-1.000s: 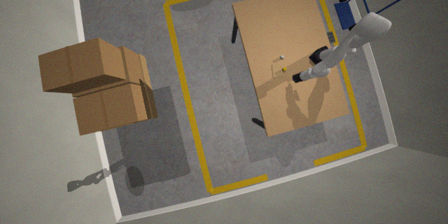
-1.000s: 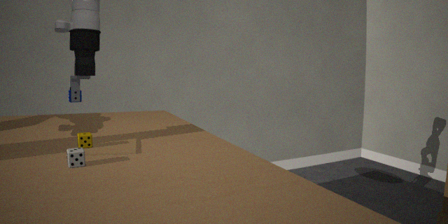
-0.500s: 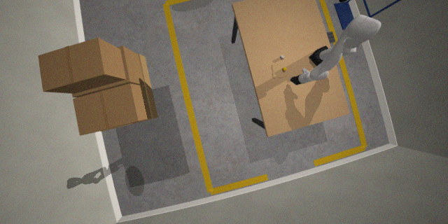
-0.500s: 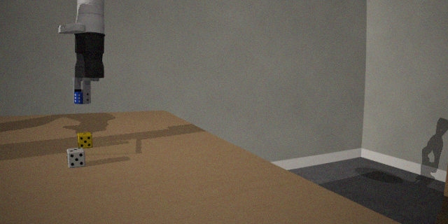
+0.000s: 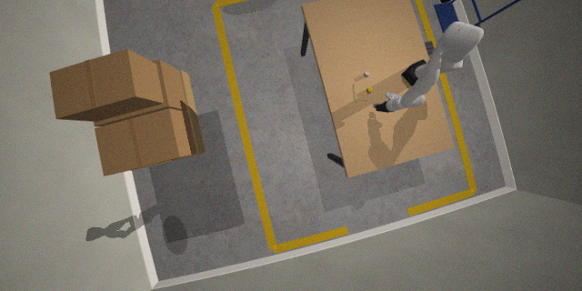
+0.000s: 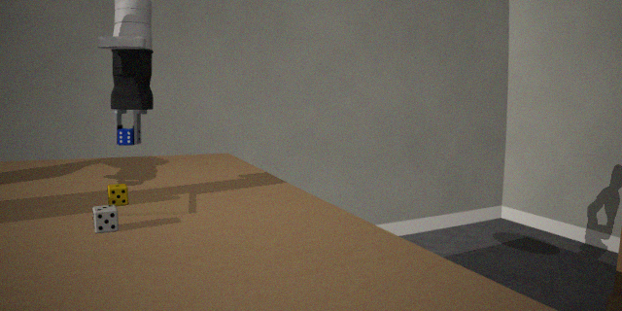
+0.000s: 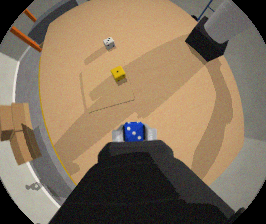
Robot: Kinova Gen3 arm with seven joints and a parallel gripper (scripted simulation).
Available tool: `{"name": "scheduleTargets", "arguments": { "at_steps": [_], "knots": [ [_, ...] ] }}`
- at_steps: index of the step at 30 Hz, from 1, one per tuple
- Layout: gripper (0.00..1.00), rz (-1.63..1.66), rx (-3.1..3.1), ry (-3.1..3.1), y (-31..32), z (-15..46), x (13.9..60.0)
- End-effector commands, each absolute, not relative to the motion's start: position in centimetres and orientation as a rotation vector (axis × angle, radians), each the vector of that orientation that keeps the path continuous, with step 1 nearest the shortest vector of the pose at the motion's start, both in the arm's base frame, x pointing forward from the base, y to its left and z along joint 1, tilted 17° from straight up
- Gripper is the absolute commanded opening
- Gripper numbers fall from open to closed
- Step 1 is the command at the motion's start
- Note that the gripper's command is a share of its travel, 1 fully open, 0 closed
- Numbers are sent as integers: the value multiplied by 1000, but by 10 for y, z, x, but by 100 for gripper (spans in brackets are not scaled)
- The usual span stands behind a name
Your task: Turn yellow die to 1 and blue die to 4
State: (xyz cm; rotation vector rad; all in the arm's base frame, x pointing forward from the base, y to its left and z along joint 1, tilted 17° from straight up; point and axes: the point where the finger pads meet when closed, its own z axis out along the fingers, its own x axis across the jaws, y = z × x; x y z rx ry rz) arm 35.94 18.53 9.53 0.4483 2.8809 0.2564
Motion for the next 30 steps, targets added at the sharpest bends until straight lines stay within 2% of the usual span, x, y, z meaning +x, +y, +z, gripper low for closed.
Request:
{"name": "scheduleTargets", "arguments": {
  "at_steps": [1,12,30],
  "knots": [
    [57,254,380,2891,188,95,363],
    [57,233,124,2891,194,99,374],
    [57,241,89,2888,195,99,375]
  ]
}}
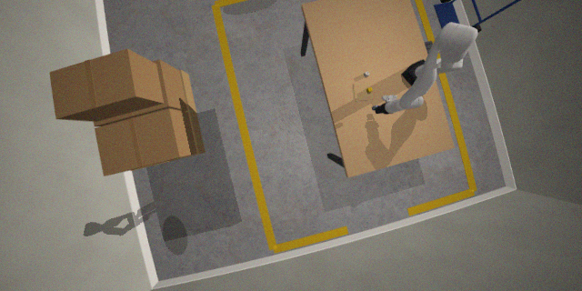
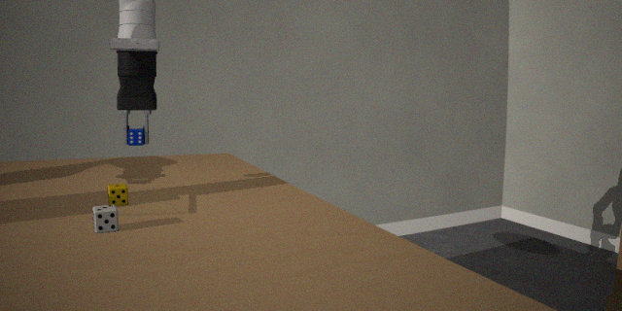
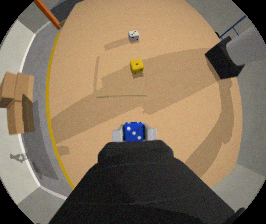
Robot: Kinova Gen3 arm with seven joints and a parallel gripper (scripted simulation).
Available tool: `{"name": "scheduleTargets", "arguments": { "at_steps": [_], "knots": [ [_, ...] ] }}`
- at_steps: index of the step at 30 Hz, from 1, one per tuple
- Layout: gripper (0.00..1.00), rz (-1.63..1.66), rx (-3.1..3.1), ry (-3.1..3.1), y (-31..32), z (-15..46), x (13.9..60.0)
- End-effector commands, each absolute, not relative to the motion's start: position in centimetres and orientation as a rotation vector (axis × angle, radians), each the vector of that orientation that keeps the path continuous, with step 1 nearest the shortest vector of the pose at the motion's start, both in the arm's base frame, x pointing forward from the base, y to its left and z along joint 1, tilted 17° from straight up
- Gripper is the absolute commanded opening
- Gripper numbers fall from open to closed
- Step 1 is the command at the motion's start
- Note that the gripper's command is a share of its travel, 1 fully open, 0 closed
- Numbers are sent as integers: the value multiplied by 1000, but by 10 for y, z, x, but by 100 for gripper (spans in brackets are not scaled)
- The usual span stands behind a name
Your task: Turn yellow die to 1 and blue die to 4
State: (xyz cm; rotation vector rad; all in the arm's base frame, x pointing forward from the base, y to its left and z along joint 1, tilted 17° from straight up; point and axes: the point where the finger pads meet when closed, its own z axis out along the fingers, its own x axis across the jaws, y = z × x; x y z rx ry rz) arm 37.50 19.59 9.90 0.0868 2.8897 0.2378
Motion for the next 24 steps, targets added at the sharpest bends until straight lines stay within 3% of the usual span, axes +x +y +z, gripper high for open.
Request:
{"name": "scheduleTargets", "arguments": {
  "at_steps": [1,24],
  "knots": [
    [57,241,89,2888,195,99,375],
    [57,633,40,2824,194,99,376]
  ]
}}
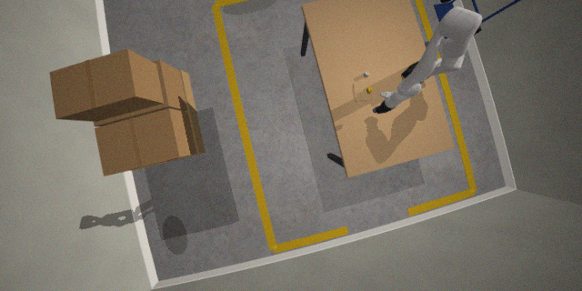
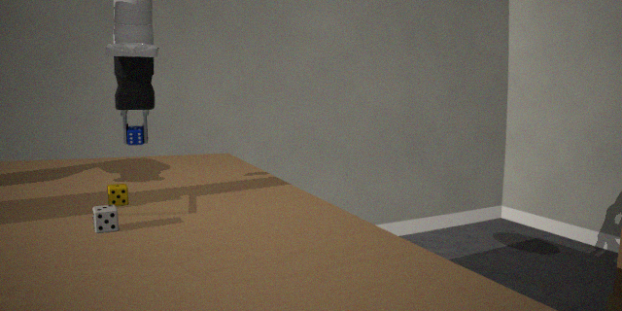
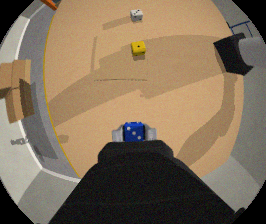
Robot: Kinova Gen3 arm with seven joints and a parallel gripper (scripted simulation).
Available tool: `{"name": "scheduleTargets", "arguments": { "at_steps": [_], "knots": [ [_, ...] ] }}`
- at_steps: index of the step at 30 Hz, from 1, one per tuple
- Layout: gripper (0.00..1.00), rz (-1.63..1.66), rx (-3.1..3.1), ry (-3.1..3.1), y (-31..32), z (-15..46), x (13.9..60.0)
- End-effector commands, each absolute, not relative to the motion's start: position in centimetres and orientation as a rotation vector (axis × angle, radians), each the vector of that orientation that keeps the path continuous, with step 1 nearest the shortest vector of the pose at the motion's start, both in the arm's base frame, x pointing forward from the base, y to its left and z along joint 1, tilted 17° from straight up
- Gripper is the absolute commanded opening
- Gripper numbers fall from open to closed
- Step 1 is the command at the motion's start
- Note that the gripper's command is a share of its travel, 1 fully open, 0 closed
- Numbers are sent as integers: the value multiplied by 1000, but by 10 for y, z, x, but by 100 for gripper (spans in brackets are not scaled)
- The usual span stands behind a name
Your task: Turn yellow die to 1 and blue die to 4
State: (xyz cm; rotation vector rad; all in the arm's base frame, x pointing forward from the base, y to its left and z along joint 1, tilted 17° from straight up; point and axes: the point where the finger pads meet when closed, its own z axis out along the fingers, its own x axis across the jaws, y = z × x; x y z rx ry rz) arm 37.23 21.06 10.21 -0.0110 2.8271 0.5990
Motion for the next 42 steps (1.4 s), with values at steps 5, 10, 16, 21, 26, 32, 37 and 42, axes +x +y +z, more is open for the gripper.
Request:
{"name": "scheduleTargets", "arguments": {
  "at_steps": [5,10,16,21,26,32,37,42],
  "knots": [
    [57,854,10,2765,193,98,375],
    [57,1089,-21,2685,194,96,374],
    [57,1212,-36,2630,194,96,375],
    [57,1328,-52,2573,193,97,375],
    [57,1432,-65,2520,192,96,376],
    [57,1509,-78,2474,192,98,376],
    [57,1588,-88,2428,192,97,376],
    [57,1645,-97,2391,192,97,376]
  ]
}}
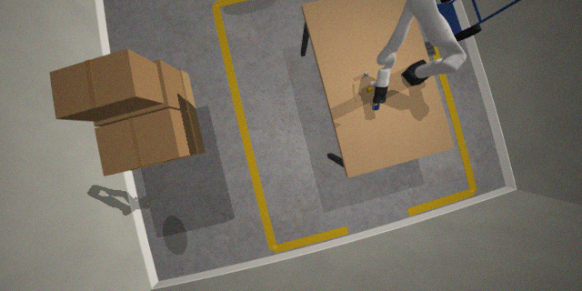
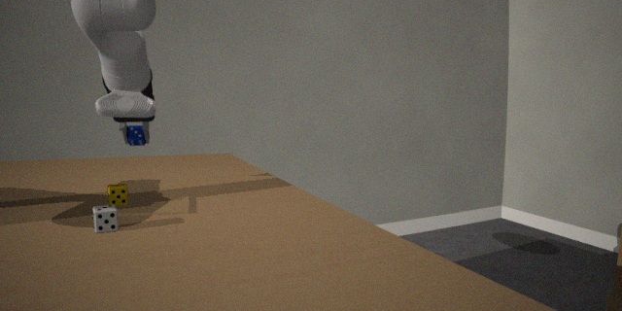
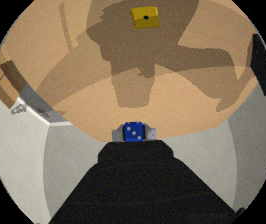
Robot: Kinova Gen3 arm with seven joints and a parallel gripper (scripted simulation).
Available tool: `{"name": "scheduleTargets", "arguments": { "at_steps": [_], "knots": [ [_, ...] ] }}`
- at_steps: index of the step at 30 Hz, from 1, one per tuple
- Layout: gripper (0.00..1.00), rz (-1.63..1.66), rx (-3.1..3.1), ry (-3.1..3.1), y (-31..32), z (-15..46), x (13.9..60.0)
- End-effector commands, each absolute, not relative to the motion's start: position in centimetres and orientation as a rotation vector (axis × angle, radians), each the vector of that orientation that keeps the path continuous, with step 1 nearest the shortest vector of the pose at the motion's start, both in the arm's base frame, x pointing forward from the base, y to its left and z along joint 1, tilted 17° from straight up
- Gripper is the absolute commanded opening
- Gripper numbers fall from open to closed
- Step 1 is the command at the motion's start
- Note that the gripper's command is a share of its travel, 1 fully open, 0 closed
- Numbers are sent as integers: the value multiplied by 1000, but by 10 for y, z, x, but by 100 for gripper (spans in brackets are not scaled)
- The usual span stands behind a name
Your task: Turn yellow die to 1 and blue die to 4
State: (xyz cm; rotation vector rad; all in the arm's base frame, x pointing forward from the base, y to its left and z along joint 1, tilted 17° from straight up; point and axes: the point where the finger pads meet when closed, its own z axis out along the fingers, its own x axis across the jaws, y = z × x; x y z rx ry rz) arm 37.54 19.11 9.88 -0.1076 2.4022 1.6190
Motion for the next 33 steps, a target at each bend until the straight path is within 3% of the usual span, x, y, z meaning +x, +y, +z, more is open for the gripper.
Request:
{"name": "scheduleTargets", "arguments": {
  "at_steps": [1,33],
  "knots": [
    [57,1653,-98,2385,192,97,376],
    [57,1686,-104,2360,196,70,383]
  ]
}}
